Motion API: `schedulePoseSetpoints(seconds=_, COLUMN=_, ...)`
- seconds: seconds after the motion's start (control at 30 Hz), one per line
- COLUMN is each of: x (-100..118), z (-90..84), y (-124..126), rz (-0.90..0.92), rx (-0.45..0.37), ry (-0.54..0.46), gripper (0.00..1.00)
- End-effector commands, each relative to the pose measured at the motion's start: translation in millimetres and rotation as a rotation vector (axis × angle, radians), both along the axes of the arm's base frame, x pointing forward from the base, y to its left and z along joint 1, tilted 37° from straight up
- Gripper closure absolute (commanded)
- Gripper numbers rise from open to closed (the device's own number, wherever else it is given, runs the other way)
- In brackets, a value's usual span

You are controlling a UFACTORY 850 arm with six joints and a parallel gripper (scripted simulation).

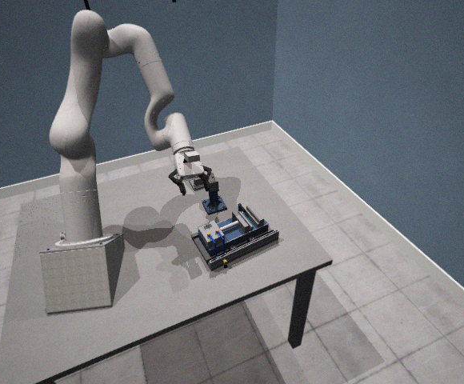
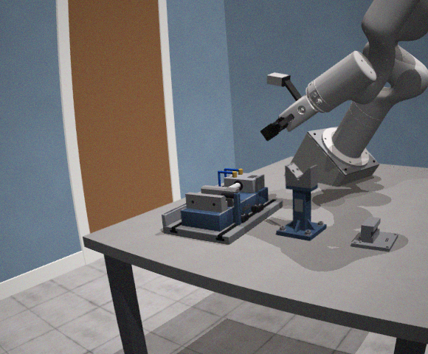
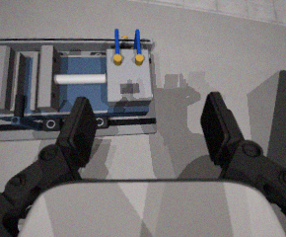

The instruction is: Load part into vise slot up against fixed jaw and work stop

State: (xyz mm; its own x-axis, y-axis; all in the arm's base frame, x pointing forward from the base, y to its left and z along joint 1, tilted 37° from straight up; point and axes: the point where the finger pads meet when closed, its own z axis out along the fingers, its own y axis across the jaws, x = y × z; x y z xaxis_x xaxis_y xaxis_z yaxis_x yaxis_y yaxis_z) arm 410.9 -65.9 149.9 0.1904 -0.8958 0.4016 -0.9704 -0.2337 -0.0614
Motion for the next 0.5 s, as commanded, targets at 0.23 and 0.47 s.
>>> schedulePoseSetpoints(seconds=0.23, x=4, z=19.5, y=21, rz=-0.002, rx=0.094, ry=0.02, gripper=0.0)
schedulePoseSetpoints(seconds=0.47, x=6, z=34.8, y=39, rz=0.0, rx=0.173, ry=0.024, gripper=0.0)
